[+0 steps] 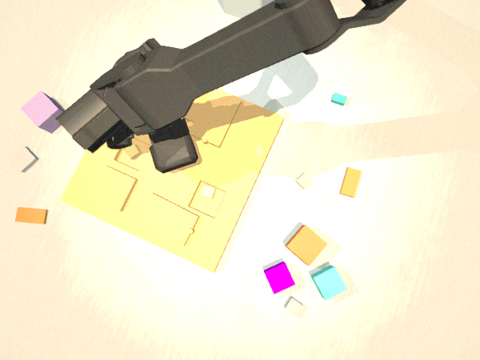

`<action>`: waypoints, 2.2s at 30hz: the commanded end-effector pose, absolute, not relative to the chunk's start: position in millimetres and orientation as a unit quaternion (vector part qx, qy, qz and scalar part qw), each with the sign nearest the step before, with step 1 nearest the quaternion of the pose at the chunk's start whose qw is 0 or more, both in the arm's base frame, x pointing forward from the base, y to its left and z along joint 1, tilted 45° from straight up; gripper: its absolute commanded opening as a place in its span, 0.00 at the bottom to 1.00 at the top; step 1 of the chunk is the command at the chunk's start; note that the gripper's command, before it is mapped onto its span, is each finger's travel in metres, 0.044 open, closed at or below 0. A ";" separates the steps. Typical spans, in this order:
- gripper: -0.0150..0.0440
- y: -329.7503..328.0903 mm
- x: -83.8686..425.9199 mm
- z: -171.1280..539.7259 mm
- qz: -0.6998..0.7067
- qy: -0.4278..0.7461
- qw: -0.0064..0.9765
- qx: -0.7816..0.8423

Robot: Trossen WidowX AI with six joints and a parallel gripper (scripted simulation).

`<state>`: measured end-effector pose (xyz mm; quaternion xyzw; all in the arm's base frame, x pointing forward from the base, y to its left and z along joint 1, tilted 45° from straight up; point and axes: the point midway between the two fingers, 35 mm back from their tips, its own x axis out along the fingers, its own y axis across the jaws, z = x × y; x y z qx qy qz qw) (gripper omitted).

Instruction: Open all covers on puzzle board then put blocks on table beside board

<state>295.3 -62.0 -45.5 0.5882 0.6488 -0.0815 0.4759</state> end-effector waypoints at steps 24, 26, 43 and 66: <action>0.50 -57.4 295.2 -48.9 -0.209 0.620 0.347 0.672; 0.50 -57.1 295.2 -49.1 -0.217 0.617 0.337 0.677; 0.50 -56.8 295.2 -49.3 -0.228 0.613 0.325 0.683; 0.50 -46.9 297.3 -59.1 -0.228 0.613 0.325 0.683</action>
